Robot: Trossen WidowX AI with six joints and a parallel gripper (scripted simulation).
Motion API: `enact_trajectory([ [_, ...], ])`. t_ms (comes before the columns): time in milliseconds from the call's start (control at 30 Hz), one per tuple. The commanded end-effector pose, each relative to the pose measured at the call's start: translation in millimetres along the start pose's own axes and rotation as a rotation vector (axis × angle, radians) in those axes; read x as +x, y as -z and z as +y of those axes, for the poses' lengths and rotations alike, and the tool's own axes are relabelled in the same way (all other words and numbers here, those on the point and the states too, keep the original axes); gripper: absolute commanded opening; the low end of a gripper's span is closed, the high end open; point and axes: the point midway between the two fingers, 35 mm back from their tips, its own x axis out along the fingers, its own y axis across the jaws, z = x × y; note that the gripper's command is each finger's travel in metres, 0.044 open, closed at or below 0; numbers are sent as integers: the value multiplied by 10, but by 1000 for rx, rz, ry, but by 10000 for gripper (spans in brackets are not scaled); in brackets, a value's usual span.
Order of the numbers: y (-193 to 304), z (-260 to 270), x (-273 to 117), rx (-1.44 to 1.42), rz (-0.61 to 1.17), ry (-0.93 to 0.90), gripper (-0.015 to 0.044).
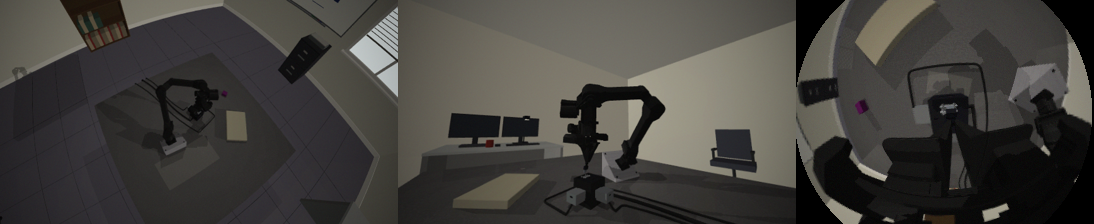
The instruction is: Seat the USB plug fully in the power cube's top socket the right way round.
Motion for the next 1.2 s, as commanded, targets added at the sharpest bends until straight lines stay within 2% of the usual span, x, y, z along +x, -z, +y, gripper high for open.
enact_trajectory([
  [0, 13, 7, 8, 4, 4, -4, 0],
  [1167, 64, 24, 50, 6, 4, -4, 0],
])
